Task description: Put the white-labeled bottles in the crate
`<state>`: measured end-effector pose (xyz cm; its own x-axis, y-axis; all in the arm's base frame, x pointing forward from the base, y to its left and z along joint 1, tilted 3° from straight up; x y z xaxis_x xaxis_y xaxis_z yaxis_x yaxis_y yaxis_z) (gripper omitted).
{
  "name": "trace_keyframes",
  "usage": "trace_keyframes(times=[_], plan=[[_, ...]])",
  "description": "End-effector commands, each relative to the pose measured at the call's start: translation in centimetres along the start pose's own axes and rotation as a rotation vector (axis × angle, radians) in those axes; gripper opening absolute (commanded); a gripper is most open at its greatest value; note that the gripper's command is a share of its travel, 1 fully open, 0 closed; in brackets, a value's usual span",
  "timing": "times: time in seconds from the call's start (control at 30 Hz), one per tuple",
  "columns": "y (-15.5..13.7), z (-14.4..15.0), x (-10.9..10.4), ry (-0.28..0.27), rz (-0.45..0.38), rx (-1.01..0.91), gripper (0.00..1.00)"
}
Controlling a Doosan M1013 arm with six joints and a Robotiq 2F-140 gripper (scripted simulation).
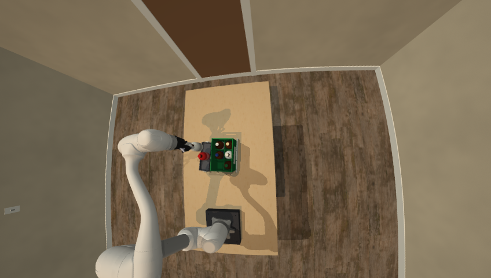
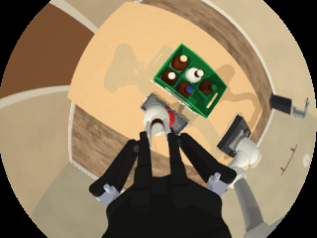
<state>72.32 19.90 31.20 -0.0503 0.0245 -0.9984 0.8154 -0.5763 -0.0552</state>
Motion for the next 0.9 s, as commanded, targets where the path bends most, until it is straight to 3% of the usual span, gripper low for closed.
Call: trace_keyframes(times=[0.0, 0.87], plan=[[0.0, 0.4, 0.0, 0.0, 0.0, 0.0, 0.0], [-0.4, 4.1, 0.0, 0.0, 0.0, 0.0, 0.0]])
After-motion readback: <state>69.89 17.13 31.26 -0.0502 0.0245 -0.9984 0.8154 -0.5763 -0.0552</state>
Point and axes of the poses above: the point where the finger pads meet when closed, its own x axis out along the fingers, its own z axis across the jaws, y = z × x, the point moved 5 cm from there along -x, back along the fingers, and after that the axes turned 10 degrees about -x, right-handed, at the moved point
